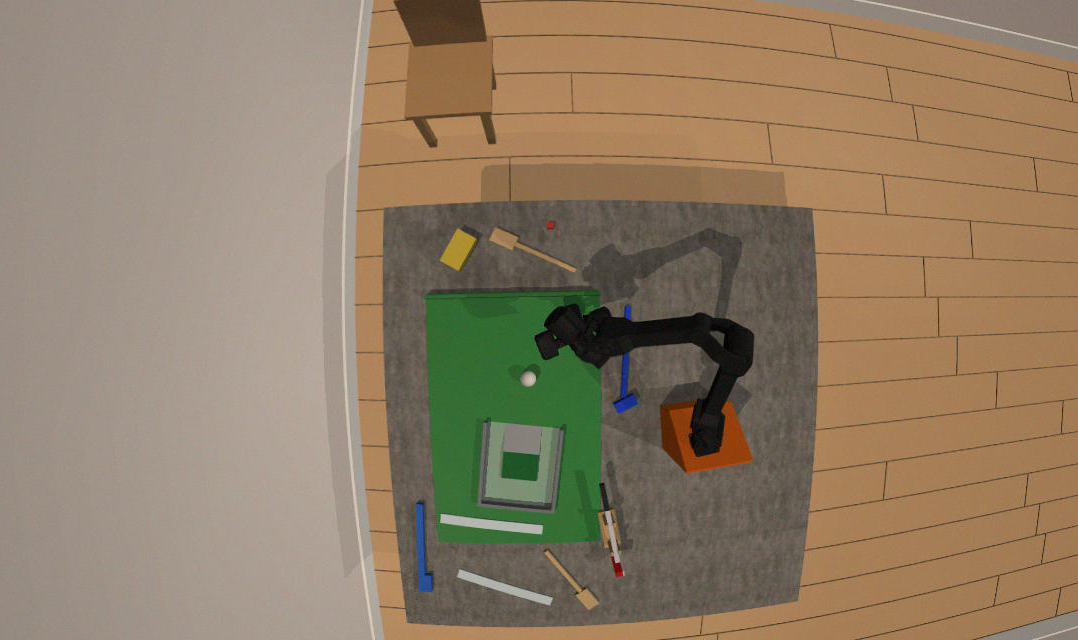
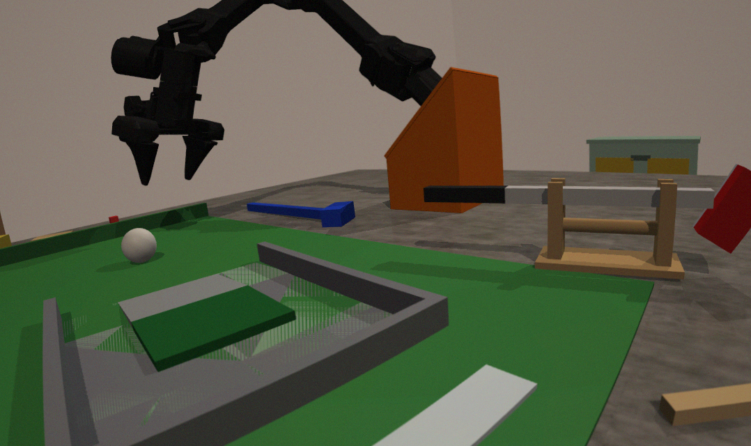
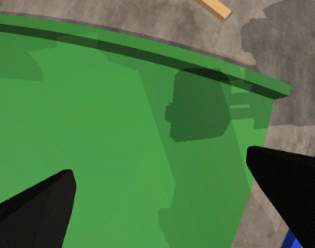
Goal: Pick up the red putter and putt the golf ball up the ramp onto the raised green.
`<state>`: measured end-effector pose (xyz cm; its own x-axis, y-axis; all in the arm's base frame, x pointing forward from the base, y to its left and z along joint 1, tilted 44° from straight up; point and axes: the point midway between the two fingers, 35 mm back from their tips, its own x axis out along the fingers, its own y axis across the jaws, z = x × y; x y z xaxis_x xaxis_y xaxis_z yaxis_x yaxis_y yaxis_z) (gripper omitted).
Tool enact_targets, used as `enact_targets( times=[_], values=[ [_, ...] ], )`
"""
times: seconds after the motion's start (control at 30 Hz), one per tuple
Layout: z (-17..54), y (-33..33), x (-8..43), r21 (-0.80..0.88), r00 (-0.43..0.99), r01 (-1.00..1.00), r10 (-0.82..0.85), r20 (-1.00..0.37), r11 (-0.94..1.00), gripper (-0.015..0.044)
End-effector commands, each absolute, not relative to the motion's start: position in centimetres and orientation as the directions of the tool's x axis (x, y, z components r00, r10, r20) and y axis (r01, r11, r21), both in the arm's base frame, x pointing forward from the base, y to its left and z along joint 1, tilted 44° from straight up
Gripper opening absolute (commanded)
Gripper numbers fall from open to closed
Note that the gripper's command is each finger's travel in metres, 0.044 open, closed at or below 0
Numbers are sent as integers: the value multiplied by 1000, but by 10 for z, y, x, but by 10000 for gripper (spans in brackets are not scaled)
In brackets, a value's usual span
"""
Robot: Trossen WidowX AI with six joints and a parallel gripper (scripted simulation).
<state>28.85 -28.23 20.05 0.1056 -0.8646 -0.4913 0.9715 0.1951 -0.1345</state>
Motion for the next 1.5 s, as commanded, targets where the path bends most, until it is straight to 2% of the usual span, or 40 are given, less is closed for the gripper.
enact_targets(
  times=[0.0,0.2,0.4,0.57,0.77,0.9,0.97,1.47],
  values=[
    [151,-241,323,-336,170,840,-794,-584,427,440],
    [88,-173,357,-530,222,484,-683,-696,696,440],
    [26,-98,367,-596,210,-53,-574,-791,801,440],
    [-24,-35,355,-503,156,-520,-502,-851,690,440],
    [-77,30,310,-222,51,-919,-459,-887,327,440],
    [-105,61,271,15,-25,-1000,-464,-886,26,440],
    [-111,67,264,49,-36,-999,-466,-884,-16,440],
    [-124,57,263,54,-37,-998,-468,-883,-23,440]
  ],
)
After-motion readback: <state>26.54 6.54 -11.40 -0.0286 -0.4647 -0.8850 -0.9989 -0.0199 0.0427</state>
